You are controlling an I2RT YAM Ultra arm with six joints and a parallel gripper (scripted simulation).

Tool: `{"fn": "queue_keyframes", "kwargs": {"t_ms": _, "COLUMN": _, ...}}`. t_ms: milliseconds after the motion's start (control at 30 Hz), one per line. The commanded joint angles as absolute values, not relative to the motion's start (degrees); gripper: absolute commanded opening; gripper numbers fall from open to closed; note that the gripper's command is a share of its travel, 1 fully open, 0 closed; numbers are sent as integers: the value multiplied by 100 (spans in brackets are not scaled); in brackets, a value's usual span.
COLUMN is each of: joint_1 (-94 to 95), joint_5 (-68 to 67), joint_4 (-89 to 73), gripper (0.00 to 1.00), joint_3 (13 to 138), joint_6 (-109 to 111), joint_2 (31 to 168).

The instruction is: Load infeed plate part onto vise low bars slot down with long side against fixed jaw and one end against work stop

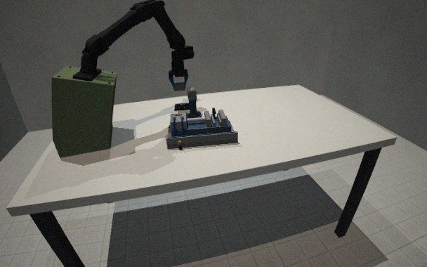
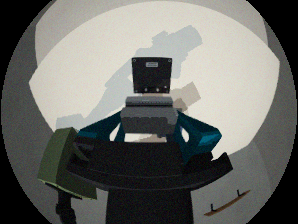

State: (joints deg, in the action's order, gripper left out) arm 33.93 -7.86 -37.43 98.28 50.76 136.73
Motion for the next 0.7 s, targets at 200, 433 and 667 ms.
{"fn": "queue_keyframes", "kwargs": {"t_ms": 200, "joint_1": 3542, "joint_5": -783, "joint_4": -4310, "gripper": 0, "joint_3": 9822, "joint_6": 4978, "joint_2": 12936}}
{"fn": "queue_keyframes", "kwargs": {"t_ms": 433, "joint_1": 3591, "joint_5": -792, "joint_4": -4660, "gripper": 0, "joint_3": 9975, "joint_6": 4930, "joint_2": 12595}}
{"fn": "queue_keyframes", "kwargs": {"t_ms": 667, "joint_1": 3623, "joint_5": -798, "joint_4": -4902, "gripper": 0, "joint_3": 10029, "joint_6": 4898, "joint_2": 12412}}
